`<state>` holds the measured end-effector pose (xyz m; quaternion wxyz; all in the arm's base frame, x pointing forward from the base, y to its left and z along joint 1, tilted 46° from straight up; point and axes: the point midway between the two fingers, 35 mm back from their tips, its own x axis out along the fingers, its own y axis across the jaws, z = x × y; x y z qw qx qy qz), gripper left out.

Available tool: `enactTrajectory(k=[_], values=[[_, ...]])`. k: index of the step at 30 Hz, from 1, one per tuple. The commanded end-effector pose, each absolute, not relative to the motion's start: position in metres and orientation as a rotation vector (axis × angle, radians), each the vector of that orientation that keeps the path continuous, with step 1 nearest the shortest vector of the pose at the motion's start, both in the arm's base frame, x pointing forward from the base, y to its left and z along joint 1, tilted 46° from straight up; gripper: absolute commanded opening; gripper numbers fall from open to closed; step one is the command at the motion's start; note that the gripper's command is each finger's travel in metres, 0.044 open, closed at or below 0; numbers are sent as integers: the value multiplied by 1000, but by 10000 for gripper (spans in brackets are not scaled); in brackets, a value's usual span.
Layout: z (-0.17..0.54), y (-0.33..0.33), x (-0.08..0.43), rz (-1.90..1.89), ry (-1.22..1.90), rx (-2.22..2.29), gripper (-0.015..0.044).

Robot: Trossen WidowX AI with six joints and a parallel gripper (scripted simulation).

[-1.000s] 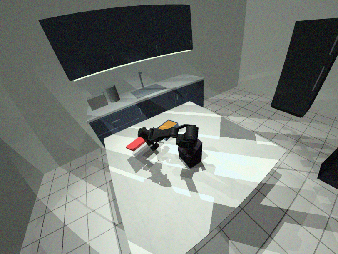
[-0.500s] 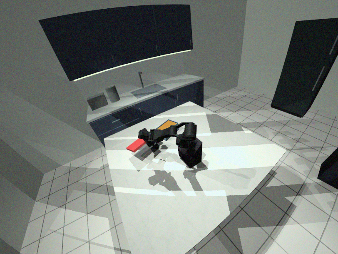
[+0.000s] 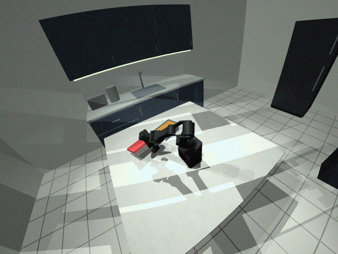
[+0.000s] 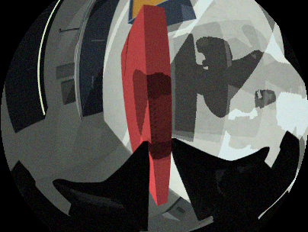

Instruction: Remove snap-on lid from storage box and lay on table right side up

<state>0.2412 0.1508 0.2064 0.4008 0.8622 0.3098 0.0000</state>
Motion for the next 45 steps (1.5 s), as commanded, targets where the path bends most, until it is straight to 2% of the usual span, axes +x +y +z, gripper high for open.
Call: enactTrajectory(k=[1,45], values=[[202,152,242,-9,775,2186,0],[177,177,246,-10,776,2188,0]])
